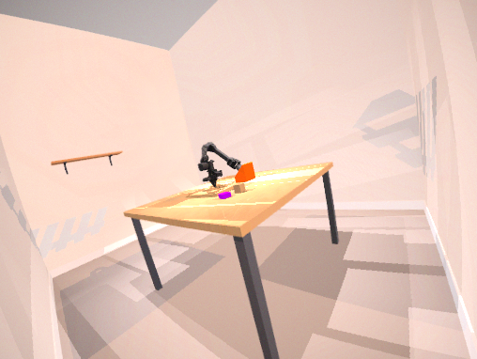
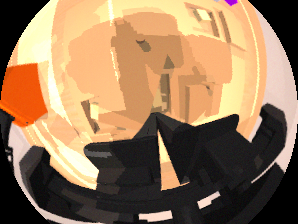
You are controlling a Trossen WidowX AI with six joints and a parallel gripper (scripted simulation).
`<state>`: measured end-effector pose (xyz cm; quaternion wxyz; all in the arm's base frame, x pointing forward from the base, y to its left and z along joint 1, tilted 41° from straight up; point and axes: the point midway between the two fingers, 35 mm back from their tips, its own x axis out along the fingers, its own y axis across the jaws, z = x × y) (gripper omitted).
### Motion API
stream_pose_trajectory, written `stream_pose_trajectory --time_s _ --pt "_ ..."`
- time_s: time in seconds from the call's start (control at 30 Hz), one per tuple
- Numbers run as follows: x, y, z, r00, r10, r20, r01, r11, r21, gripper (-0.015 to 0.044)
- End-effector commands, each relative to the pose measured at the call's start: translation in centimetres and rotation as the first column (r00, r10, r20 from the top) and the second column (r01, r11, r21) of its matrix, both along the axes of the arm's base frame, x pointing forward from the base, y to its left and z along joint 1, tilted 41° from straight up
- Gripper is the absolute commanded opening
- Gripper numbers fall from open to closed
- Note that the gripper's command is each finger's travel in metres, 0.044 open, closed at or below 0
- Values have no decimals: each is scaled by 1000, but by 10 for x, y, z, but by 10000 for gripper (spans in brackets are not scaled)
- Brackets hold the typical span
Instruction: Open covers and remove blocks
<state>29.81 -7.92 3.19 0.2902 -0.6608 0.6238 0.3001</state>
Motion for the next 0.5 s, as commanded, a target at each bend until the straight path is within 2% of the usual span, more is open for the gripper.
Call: stream_pose_trajectory --time_s 0.0,0.47 --pt "-7 -1 1 1000 2 -2 -2 1000 -3 0" --pt "-22 0 -1 1000 2 -3 -2 1000 -3 0"
